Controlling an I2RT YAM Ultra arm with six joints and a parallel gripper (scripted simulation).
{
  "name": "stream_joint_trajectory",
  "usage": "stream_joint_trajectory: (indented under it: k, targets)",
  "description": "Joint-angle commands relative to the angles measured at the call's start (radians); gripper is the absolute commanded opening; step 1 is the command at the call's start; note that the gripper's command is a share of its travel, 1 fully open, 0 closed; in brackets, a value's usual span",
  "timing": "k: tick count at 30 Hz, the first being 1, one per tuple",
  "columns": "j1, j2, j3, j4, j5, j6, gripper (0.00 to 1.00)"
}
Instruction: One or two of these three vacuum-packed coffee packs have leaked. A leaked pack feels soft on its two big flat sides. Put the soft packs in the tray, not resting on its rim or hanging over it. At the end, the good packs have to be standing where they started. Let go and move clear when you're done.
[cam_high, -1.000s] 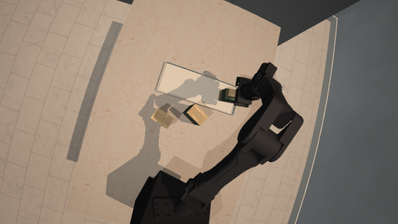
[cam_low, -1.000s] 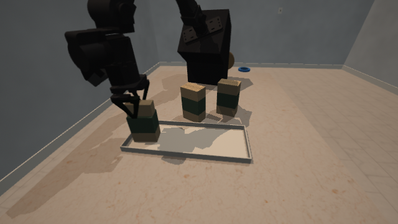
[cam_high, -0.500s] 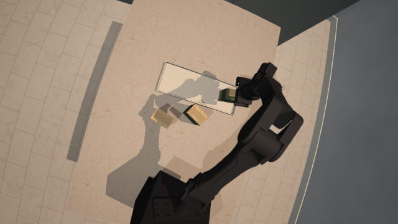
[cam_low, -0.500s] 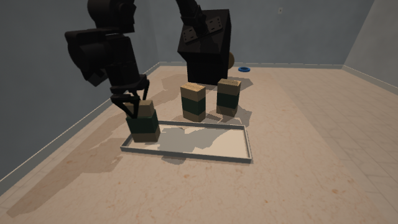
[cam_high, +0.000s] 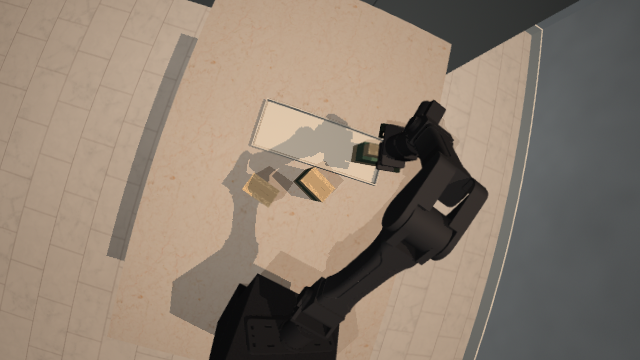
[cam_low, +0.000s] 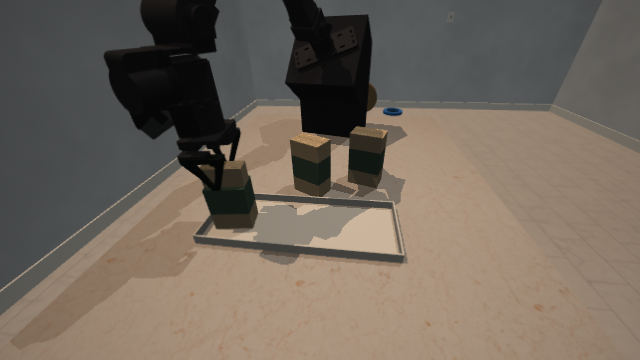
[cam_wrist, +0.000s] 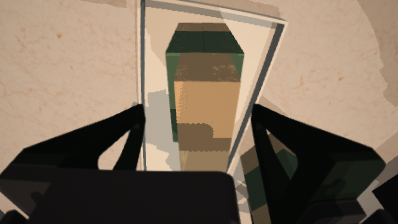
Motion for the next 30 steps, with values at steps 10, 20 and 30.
stream_joint_trajectory:
  k: [10,20,30]
  targets:
    - [0.010,-0.017,0.025,-0.001,0.013,0.003,0.79]
    - [-0.023,-0.183,0.068,-0.204,-0.009,-0.014,0.79]
    - [-0.031,-0.152,0.066,-0.246,-0.013,-0.016,0.79]
